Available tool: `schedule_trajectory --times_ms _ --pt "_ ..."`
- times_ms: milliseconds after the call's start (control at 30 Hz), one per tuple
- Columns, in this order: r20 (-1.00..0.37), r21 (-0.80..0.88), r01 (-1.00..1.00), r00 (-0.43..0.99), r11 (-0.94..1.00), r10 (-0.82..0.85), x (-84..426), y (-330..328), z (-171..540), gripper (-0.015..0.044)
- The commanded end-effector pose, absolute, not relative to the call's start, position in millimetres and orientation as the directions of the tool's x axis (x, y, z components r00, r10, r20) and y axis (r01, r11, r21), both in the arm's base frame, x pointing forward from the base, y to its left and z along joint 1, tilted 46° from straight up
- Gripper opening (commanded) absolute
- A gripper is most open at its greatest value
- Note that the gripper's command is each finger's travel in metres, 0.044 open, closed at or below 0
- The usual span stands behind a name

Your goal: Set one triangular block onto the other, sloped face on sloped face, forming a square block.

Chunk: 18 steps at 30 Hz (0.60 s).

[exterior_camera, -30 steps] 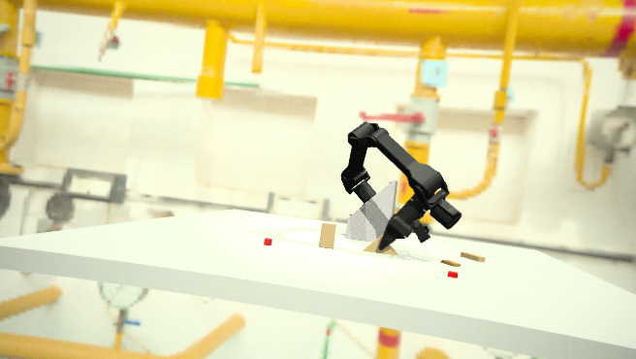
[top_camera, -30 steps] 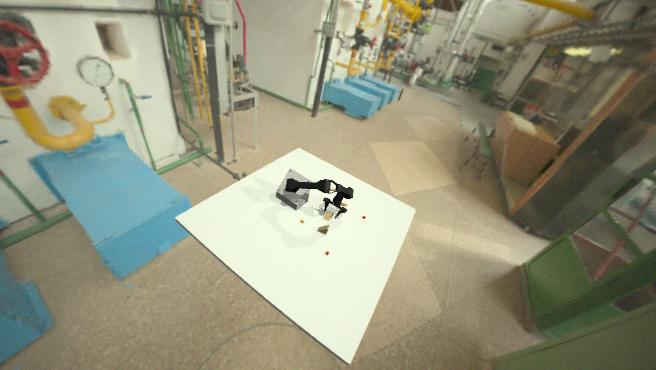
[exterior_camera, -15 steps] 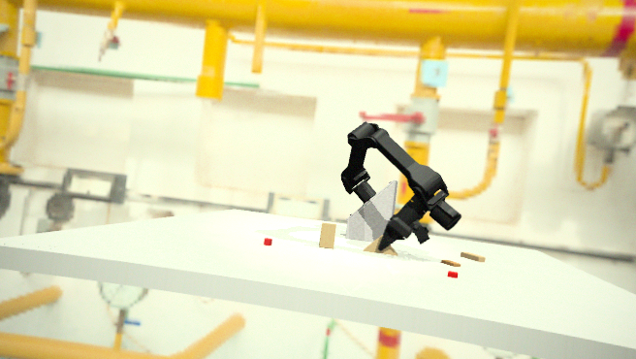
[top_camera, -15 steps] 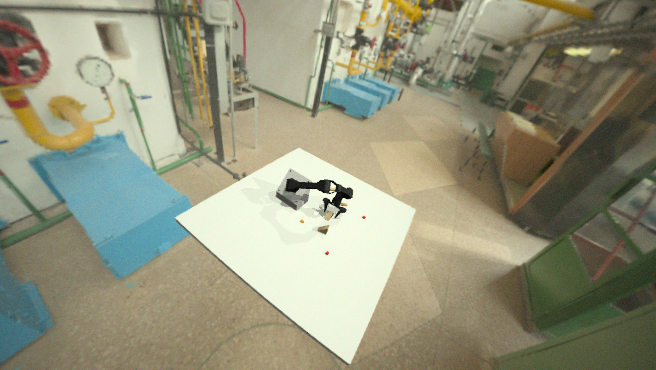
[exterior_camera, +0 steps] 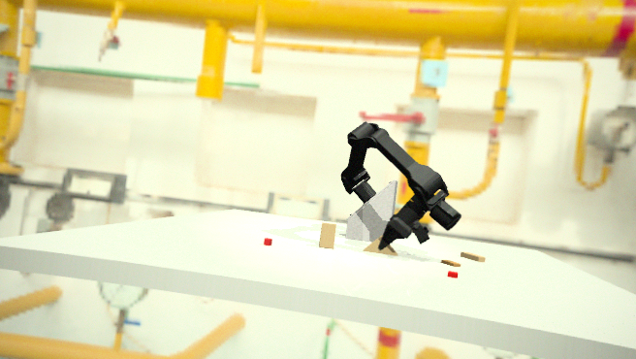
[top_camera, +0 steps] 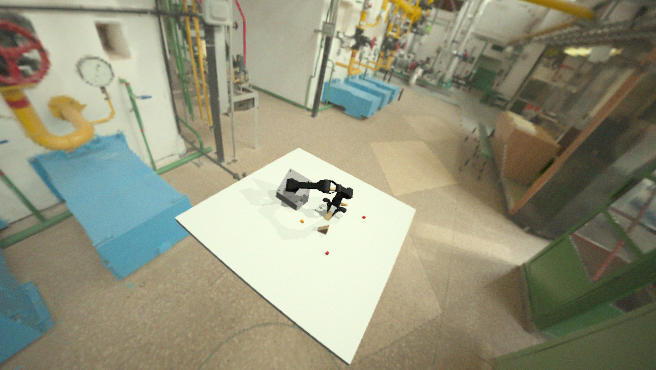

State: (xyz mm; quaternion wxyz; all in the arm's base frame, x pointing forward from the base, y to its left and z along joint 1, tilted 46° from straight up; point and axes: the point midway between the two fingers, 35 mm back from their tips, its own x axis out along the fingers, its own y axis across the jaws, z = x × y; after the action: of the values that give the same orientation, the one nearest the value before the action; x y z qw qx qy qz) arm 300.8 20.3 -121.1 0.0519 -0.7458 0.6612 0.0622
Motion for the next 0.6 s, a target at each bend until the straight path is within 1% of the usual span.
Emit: schedule_trajectory --times_ms 0,33,167,567 --pt "-0.162 0.005 -0.993 0.117 -0.12 -0.98 300.7 20.3 -121.1 0.0111" --pt "-0.162 0.005 -0.993 0.117 -0.12 -0.98 300.7 20.3 -121.1 0.0105" --pt "-0.162 0.004 -0.993 0.118 -0.12 -0.98 300.7 20.8 -120.6 0.0" --pt "-0.203 -0.039 -0.99 0.139 -0.133 -0.969 299.6 60.1 -82.7 0.0"
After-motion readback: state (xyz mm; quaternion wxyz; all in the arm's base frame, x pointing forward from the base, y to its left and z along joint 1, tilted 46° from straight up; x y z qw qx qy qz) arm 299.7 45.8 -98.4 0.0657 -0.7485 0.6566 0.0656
